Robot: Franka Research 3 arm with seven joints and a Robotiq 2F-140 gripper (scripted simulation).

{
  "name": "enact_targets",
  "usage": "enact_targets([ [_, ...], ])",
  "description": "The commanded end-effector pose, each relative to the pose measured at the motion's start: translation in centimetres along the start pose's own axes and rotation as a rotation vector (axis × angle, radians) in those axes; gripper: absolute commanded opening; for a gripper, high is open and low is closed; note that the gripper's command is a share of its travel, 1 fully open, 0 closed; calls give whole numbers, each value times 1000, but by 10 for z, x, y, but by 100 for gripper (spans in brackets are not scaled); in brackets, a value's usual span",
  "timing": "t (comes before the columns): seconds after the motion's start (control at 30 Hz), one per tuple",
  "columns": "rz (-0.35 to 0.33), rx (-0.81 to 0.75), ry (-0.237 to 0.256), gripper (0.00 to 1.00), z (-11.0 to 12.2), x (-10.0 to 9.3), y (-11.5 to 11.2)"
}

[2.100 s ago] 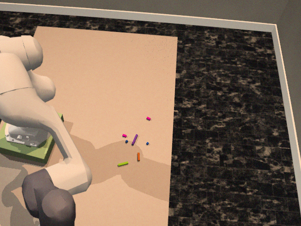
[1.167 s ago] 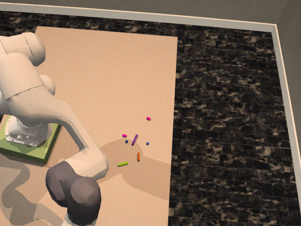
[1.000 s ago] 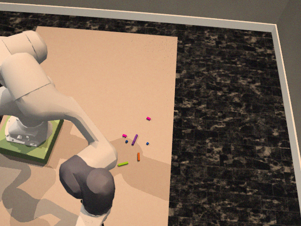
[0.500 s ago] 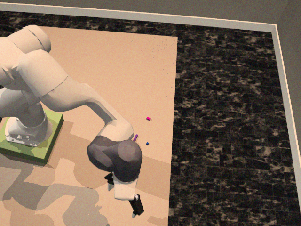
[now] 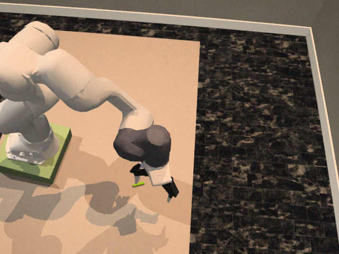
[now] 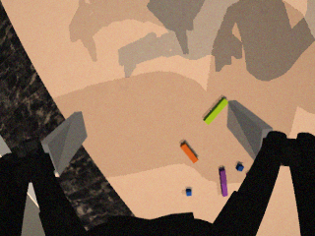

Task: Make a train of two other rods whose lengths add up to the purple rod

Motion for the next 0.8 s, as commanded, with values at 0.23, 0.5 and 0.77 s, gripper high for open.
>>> enact_targets([
  [0.23,-62,-216,27,100,37,21,-106],
  [0.5,-107,-396,26,100,94,36,-185],
  [0.77,-117,-440,26,100,110,40,-202],
])
Point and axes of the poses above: the point where the finger pads meet when closed, its own x axis out along the fingers, its own z axis across the jaws, y = z × x, the point moved 9 cm from there along -x, back along the fingers, and after that the axes turned 7 degrees about -x, right-handed, at the moved point
